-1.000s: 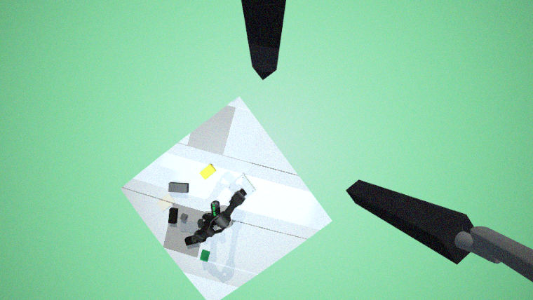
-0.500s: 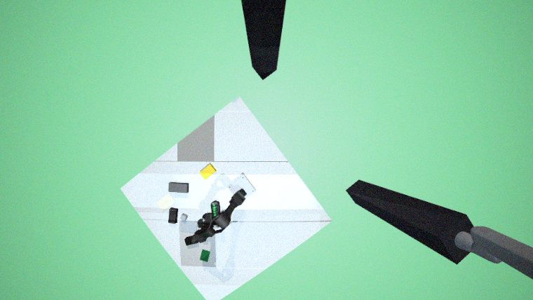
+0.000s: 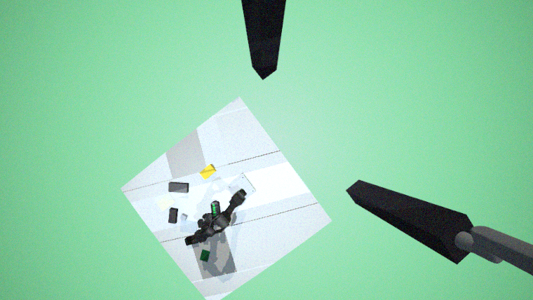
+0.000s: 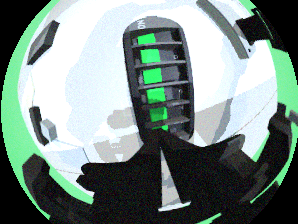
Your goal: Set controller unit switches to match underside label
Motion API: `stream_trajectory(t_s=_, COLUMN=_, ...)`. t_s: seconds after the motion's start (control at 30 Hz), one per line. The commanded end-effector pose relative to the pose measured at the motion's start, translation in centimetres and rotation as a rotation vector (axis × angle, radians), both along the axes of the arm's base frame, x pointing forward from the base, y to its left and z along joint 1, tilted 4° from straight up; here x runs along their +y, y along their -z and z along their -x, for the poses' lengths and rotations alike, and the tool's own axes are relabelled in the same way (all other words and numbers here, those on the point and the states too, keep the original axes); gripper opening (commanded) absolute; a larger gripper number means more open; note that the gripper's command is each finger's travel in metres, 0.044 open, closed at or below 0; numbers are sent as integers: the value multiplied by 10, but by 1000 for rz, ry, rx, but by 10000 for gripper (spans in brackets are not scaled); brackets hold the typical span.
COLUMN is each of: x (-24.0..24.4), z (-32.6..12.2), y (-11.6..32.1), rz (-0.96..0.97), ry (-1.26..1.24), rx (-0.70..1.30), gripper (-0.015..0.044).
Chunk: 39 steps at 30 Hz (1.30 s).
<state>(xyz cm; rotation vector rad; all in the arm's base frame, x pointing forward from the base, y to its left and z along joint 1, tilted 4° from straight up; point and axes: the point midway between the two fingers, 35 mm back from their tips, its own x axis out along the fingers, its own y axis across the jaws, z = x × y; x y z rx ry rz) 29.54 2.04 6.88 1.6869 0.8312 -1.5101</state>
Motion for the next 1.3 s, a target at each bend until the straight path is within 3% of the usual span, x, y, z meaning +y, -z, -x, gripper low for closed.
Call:
stream_trajectory(t_s=0.0, x=0, z=0, y=4, rz=1, ry=1, rx=4, gripper=0)
stream_trajectory(t_s=1.27, x=0, z=0, y=8, rz=1, ry=1, rx=4, gripper=0)
